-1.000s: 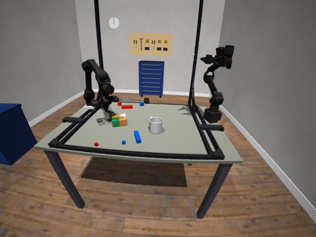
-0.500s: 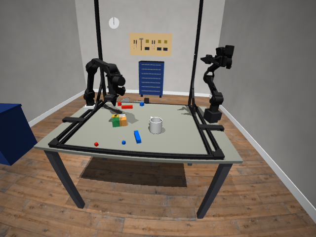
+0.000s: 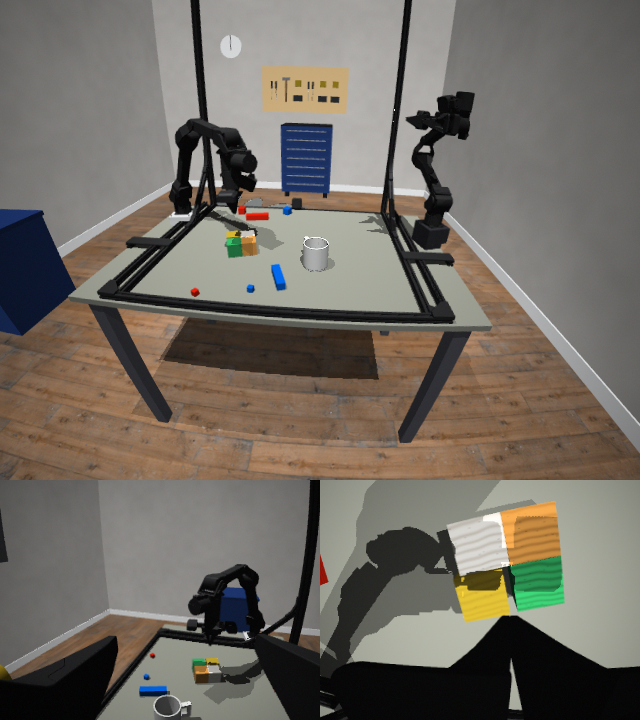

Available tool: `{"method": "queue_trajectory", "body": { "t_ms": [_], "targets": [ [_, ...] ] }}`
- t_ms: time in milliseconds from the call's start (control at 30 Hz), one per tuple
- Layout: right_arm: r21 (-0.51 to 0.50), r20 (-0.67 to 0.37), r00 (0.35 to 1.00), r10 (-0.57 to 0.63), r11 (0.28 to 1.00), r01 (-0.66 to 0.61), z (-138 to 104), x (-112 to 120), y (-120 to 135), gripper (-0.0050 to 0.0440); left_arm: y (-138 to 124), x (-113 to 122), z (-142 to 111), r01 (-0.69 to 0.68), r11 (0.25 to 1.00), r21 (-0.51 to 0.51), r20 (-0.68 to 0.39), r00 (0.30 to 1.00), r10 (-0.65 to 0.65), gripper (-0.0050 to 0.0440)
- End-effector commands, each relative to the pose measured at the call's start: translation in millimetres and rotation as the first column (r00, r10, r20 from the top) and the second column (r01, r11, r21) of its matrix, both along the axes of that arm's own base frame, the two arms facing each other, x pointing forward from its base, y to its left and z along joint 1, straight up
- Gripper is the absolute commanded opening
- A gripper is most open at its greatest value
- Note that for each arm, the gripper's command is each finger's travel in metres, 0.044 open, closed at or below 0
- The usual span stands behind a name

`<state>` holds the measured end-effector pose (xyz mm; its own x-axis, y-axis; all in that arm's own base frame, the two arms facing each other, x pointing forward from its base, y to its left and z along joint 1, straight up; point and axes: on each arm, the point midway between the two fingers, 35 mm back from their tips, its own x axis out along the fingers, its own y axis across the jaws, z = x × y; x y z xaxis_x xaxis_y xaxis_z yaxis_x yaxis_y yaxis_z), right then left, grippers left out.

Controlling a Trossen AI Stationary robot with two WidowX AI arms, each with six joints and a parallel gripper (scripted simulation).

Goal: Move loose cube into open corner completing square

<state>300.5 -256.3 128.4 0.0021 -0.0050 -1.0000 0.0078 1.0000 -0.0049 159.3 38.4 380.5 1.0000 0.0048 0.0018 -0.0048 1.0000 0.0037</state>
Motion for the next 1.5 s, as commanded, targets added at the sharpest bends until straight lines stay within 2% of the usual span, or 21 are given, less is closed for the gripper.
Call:
{"method": "queue_trajectory", "body": {
  "t_ms": [0, 200, 400, 533, 733, 933, 1467],
  "targets": [
    [0.005, -0.002, 1.000, 0.017, 1.000, -0.017, -3.9, 0.2, 4.8, 0.0000, -0.7, -0.1, -0.2, 0.005, 1.000, -0.004, 0.000, 1.000, -0.005, 0.0400],
    [0.005, -0.002, 0.994, 0.105, 0.994, -0.105, -29.3, -8.6, 46.7, 0.0000, -0.7, -0.1, -0.2, 0.005, 1.000, -0.004, 0.000, 1.000, -0.005, 0.0400],
    [0.005, -0.002, 0.981, 0.195, 0.981, -0.195, -58.8, -28.8, 91.0, 0.0000, -0.7, -0.1, -0.2, 0.005, 1.000, -0.004, 0.000, 1.000, -0.005, 0.0400],
    [0.005, -0.002, 0.977, 0.214, 0.977, -0.213, -65.4, -34.6, 100.4, 0.0000, -0.7, -0.1, -0.2, 0.005, 1.000, -0.004, 0.000, 1.000, -0.005, 0.0400],
    [0.005, -0.002, 0.976, 0.216, 0.976, -0.216, -71.5, -35.4, 101.6, 0.0000, -0.7, -0.1, -0.2, 0.005, 1.000, -0.004, 0.000, 1.000, -0.005, 0.0400],
    [0.005, -0.002, 0.976, 0.216, 0.976, -0.216, -114.9, -35.4, 101.6, 0.0000, -0.7, -0.1, -0.2, 0.005, 1.000, -0.004, 0.000, 1.000, -0.005, 0.0400],
    [0.005, -0.002, 0.976, 0.216, 0.976, -0.216, -116.2, -34.8, 98.9, 0.0000, -0.7, -0.1, -0.2, 0.005, 1.000, -0.004, 0.000, 1.000, -0.005, 0.0400]
  ]
}}
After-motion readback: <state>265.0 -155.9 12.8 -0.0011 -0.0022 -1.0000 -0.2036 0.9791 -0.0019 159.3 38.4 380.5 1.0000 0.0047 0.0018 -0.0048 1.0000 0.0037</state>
